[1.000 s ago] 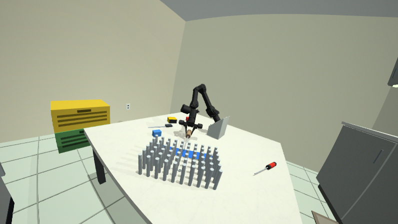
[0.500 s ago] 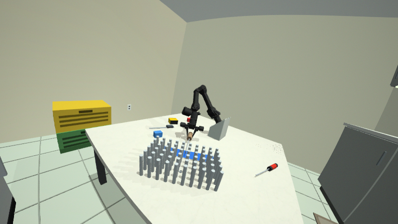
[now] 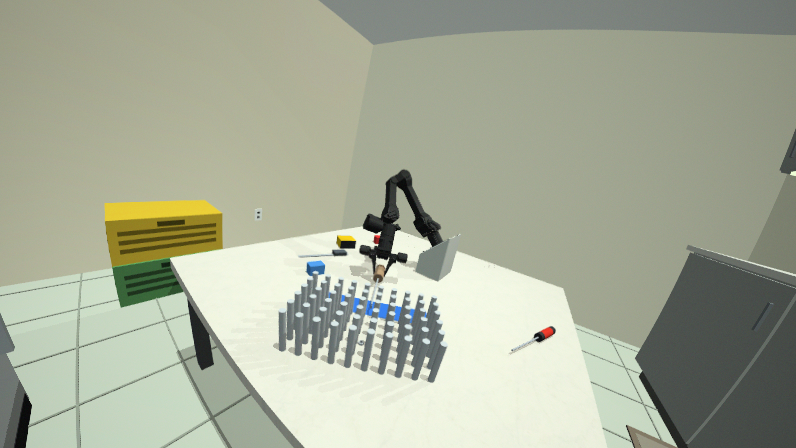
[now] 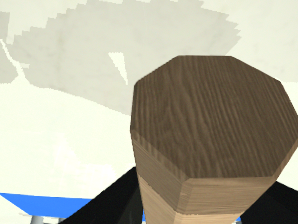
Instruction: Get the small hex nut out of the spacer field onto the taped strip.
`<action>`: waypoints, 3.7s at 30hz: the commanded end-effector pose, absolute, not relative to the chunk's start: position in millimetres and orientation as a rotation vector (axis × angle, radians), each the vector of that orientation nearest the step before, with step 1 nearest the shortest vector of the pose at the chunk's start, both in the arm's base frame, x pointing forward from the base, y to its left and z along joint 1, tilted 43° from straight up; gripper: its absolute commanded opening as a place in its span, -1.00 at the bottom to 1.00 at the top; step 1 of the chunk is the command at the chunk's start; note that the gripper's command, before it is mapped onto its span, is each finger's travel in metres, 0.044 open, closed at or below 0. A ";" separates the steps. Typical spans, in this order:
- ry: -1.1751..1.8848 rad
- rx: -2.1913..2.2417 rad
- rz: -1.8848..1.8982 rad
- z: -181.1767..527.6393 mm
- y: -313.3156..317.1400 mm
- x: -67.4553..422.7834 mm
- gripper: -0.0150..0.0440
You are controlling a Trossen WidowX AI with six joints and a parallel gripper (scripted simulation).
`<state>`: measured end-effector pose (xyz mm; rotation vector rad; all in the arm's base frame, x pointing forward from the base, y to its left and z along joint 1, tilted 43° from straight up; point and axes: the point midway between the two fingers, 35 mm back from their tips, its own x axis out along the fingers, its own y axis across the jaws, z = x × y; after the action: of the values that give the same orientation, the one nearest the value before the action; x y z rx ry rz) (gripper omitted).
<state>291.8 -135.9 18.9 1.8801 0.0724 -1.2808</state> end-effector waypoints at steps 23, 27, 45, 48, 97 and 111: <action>0.070 1.884 -1.282 12.9 -132.0 306.5 -0.49; 0.070 1.884 -1.282 12.1 -131.3 308.7 -0.49; 0.070 1.885 -1.281 8.5 -128.0 318.7 -0.49; 0.070 1.885 -1.281 7.8 -127.4 320.3 -0.49; 0.069 1.888 -1.279 -2.6 -117.2 348.8 -0.49; 0.069 1.888 -1.279 -5.7 -114.1 357.2 -0.49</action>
<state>354.1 -114.6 -4.2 1.8853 0.0722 -1.2792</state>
